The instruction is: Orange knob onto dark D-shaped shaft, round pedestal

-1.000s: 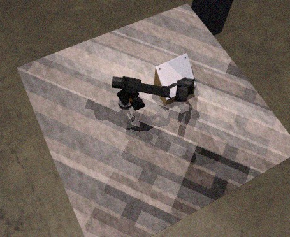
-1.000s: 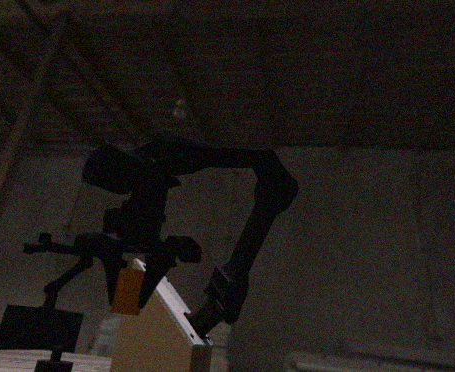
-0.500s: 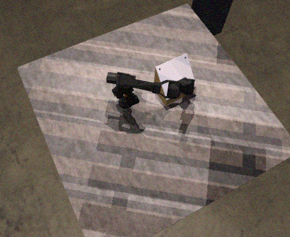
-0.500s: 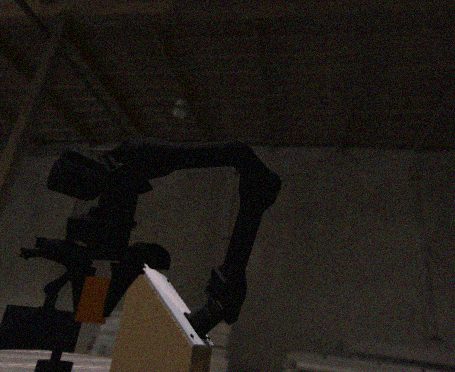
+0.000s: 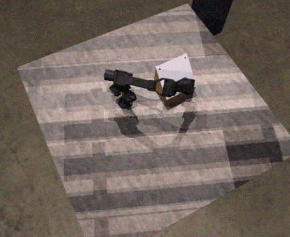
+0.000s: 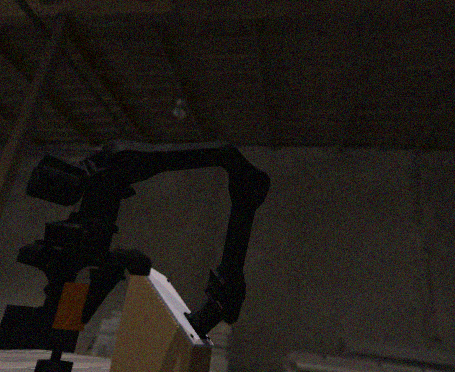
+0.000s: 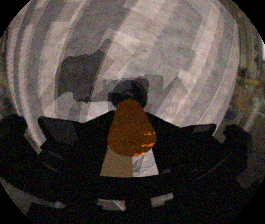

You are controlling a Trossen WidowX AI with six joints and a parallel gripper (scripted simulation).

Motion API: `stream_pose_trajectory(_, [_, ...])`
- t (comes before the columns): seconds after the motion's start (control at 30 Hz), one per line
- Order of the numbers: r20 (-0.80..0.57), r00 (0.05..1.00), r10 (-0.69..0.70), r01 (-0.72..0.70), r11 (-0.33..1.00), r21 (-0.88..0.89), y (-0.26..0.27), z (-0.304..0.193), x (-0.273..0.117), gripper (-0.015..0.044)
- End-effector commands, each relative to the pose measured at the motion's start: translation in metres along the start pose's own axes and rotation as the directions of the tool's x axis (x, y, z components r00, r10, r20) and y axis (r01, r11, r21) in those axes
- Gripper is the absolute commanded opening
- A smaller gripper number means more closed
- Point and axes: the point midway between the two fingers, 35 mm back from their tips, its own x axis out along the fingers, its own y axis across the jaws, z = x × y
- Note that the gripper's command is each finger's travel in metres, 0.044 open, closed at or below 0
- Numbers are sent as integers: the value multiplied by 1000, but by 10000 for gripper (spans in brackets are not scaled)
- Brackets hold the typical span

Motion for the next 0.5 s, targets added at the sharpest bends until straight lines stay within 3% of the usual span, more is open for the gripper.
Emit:
stream_pose_trajectory(0.0, [8,1000,-8,8,1000,-10,-1,3,5,0])
stream_pose_trajectory(0.47, [8,1000,-7,7,1000,-20,-2,4,21,0])
